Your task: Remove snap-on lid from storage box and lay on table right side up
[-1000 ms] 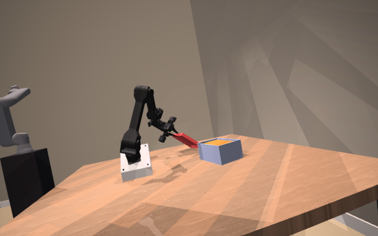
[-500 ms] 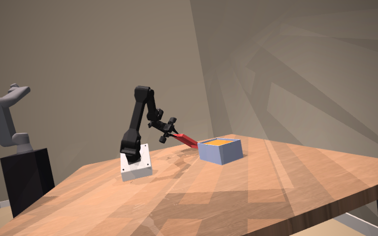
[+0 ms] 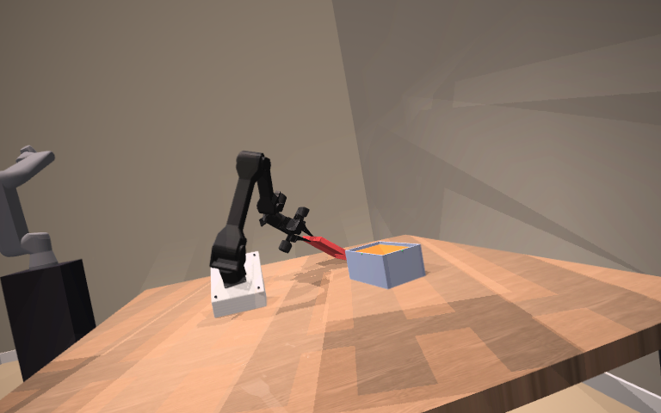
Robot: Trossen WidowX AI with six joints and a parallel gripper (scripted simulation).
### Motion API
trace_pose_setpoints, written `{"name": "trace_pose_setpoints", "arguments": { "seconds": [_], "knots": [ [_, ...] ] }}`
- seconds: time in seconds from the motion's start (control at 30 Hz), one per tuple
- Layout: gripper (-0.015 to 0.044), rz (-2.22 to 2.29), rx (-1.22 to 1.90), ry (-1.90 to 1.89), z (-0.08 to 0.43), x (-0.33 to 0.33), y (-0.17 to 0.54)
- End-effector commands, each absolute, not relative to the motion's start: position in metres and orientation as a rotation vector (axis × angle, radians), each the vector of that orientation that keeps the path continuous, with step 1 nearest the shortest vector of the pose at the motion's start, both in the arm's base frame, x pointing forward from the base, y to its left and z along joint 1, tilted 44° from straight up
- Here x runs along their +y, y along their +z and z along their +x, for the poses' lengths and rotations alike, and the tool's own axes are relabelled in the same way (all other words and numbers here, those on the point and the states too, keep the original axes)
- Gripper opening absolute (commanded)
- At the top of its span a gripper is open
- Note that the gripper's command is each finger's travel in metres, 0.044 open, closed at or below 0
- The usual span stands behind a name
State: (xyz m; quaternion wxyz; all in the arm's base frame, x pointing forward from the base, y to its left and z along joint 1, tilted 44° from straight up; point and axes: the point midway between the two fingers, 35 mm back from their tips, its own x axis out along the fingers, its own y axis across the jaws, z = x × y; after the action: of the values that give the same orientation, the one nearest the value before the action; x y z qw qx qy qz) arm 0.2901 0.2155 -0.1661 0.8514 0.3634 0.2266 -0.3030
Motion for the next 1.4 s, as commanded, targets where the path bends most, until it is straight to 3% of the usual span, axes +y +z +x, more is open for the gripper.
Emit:
{"name": "trace_pose_setpoints", "arguments": {
  "seconds": [0.0, 1.37],
  "knots": [
    [0.0000, 0.727, 0.487, -0.657, 0.285, 0.202, -0.175],
    [0.0000, 0.727, 0.486, -0.657, 0.283, 0.179, -0.199]
  ]
}}
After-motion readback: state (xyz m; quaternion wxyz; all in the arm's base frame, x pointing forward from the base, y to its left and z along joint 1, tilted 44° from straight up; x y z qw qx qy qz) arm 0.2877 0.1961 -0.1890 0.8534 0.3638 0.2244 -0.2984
